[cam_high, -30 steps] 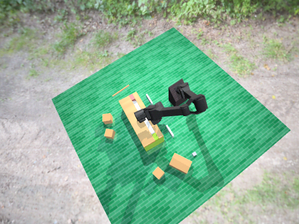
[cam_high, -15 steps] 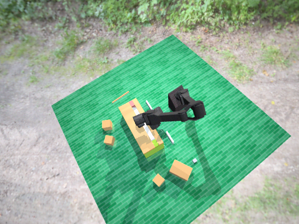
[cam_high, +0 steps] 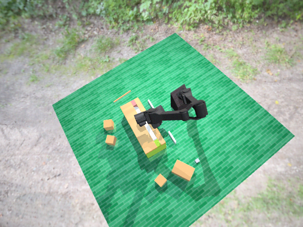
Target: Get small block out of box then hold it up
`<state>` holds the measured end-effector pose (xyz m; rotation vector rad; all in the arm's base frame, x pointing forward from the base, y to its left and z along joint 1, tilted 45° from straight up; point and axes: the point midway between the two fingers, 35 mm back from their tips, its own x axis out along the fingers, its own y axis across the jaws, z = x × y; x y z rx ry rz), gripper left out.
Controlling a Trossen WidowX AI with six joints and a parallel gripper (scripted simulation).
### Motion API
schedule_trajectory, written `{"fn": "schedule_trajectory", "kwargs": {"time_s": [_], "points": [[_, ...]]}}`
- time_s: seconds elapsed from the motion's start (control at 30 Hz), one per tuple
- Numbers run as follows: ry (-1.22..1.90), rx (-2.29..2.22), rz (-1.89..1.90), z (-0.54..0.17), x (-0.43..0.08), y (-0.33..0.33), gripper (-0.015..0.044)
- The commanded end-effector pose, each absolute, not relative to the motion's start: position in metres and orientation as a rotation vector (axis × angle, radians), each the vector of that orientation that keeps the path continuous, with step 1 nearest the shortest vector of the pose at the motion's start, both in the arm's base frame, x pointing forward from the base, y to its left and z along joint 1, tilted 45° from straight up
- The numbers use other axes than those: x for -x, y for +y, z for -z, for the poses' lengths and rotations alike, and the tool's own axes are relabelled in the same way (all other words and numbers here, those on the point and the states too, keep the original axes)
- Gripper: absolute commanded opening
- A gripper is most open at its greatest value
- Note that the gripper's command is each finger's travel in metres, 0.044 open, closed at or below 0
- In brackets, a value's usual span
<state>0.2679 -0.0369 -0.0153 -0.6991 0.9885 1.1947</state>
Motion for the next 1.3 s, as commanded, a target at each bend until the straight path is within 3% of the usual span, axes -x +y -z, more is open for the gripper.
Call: {"fn": "schedule_trajectory", "kwargs": {"time_s": [0.0,1.27], "points": [[0.989,0.702,-1.194,0.012,-0.269,-0.034,0.04],[0.99,0.703,-1.194,0.025,-0.265,-0.046,0.04]]}}
